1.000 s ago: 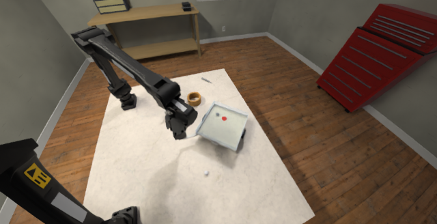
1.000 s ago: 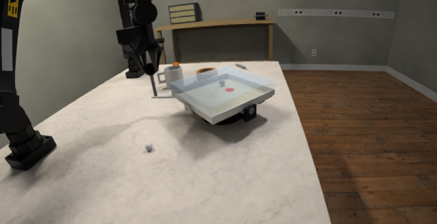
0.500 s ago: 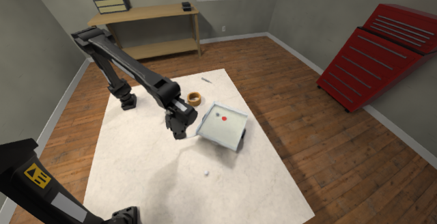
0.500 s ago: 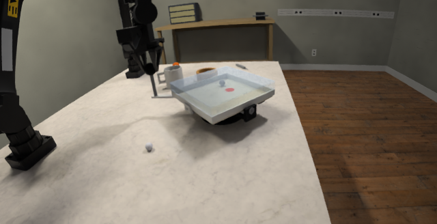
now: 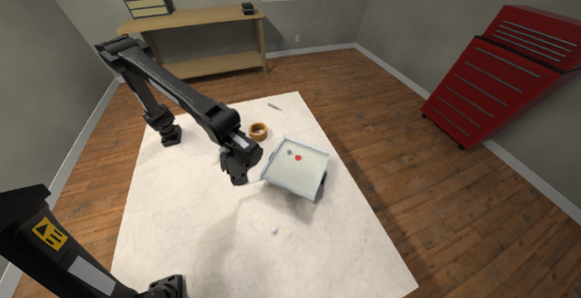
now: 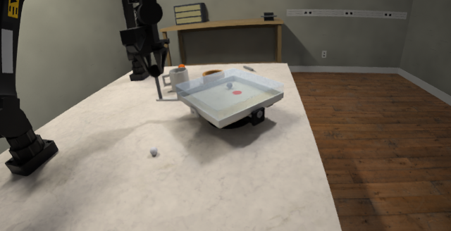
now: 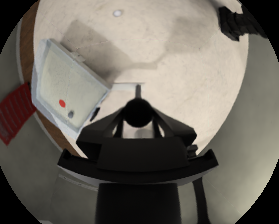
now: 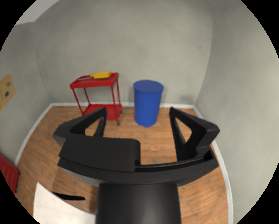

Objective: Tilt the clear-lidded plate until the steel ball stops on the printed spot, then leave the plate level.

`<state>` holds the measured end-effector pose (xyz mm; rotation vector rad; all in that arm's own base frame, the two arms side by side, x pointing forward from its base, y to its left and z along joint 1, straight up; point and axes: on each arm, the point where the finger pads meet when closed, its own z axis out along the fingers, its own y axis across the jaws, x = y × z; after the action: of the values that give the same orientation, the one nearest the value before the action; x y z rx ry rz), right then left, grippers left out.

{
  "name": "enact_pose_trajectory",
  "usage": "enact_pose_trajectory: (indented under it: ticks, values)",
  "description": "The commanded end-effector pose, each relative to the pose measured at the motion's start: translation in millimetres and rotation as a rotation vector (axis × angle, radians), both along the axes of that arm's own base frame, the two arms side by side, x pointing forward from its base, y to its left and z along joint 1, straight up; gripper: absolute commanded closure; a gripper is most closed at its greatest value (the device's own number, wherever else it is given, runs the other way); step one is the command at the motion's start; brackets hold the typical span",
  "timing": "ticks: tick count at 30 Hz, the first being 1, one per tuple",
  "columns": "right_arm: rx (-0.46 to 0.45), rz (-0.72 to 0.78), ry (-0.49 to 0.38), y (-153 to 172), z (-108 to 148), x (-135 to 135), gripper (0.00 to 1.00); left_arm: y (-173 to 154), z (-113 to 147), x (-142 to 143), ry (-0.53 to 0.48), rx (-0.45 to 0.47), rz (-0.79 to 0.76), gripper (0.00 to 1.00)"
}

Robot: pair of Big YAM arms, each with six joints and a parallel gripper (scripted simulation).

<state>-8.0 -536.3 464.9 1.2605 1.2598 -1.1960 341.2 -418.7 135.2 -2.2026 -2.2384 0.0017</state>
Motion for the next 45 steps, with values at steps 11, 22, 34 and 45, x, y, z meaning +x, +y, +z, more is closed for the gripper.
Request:
enact_pose_trajectory:
  ticks: [11,22,34,45]
  values:
    - [-0.065,-0.015,-0.011,-8.4,35.6,-7.4,0.0,-31.5,9.3,10.6,-0.038,-0.046,-0.003,1.0]
    - [-0.065,-0.015,-0.011,-8.4,35.6,-7.4,0.0,-27.0,5.1,8.4,-0.033,-0.04,-0.008,1.0]
    - [-0.065,-0.015,-0.011,-8.4,35.6,-7.4,0.0,-9.6,-12.8,0.2,-0.004,-0.003,-0.014,1.0]
    - [-0.065,-0.015,-0.011,-8.4,35.6,-7.4,0.0,0.2,-1.0,9.2,-0.015,-0.016,-0.002,1.0]
